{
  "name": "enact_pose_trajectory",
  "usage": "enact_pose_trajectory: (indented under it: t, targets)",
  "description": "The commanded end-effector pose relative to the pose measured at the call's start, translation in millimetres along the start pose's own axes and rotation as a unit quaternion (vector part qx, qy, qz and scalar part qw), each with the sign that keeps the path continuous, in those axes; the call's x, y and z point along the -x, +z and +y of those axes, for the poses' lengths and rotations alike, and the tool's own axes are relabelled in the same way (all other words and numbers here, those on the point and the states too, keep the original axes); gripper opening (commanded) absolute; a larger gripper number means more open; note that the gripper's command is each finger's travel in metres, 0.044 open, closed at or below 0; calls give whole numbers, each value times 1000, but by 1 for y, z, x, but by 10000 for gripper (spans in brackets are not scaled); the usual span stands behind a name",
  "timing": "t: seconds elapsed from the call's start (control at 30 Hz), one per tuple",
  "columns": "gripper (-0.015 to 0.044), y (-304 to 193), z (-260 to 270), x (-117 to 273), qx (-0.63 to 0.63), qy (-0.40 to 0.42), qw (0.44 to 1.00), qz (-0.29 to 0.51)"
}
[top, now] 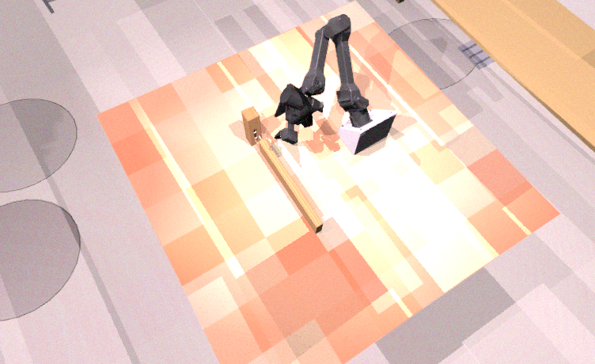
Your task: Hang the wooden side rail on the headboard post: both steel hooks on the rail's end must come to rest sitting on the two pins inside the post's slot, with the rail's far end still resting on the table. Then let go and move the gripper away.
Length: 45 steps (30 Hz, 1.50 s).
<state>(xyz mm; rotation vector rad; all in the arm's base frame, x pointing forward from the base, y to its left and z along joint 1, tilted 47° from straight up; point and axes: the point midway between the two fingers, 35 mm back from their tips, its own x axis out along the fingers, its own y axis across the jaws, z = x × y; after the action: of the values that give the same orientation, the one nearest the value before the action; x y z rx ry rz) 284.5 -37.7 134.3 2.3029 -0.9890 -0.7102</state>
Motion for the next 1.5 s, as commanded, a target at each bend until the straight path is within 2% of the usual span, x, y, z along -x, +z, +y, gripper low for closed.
enact_pose_trajectory:
  t: [0.0, 0.53, 0.63, 0.9, 1.03, 1.17, 1.3, 1.47]
  targets:
    - [440, 5, 2, -3, -10, 0, 1000, -5]
    - [440, 5, 2, -3, -10, 0, 1000, -5]
    - [440, -10, -13, 8, 6, -36, 999, 20]
    - [440, -20, -23, 7, 270, -46, 962, 16]
    - [440, -25, -28, 5, 468, -53, 882, 11]
    - [440, -29, -32, 3, 647, -63, 760, 8]
    - [440, -32, -36, 1, 798, -76, 597, 9]
    - [440, -35, -39, 0, 931, -93, 352, 17]
